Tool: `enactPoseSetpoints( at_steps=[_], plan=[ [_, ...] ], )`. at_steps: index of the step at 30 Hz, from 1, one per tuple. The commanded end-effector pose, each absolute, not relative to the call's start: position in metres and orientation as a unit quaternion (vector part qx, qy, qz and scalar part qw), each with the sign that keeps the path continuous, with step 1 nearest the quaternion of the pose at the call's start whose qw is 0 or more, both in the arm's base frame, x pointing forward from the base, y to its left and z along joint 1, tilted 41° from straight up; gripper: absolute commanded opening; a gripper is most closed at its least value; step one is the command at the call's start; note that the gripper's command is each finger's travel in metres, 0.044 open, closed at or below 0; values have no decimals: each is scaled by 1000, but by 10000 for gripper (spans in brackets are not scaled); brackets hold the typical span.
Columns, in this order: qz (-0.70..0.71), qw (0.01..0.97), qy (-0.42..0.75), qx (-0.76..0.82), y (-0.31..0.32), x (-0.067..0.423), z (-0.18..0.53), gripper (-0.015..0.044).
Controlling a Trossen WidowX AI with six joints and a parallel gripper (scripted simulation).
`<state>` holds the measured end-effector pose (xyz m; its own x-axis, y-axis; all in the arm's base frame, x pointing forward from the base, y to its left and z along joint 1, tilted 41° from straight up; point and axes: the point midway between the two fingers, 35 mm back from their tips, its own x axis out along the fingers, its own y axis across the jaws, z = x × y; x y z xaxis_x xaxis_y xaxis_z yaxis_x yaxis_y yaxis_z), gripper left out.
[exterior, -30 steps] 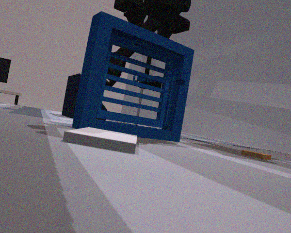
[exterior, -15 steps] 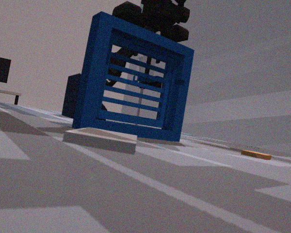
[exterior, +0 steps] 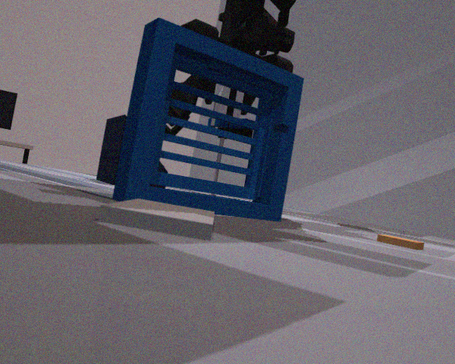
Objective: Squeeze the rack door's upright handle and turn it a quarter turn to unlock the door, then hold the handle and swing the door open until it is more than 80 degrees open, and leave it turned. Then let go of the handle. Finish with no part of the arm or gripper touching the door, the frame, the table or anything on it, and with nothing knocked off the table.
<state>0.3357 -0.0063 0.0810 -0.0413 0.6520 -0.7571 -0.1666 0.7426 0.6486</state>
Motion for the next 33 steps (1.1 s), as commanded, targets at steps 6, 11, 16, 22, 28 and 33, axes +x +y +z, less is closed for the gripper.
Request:
enactPoseSetpoints(
  at_steps=[6, 11, 16, 22, 28, 33],
  plan=[
    [306, 667, 653, 188, -3, 335, 79, 165],
    [306, 667, 653, 188, -3, 335, 79, 112],
    [306, 667, 653, 188, -3, 335, 79, 79],
    [306, 667, 653, 188, -3, 335, 79, 39],
    [309, 668, 652, 185, -3, 335, 79, 24],
    [376, 684, 615, 113, -3, 335, 79, 24]
  ],
)
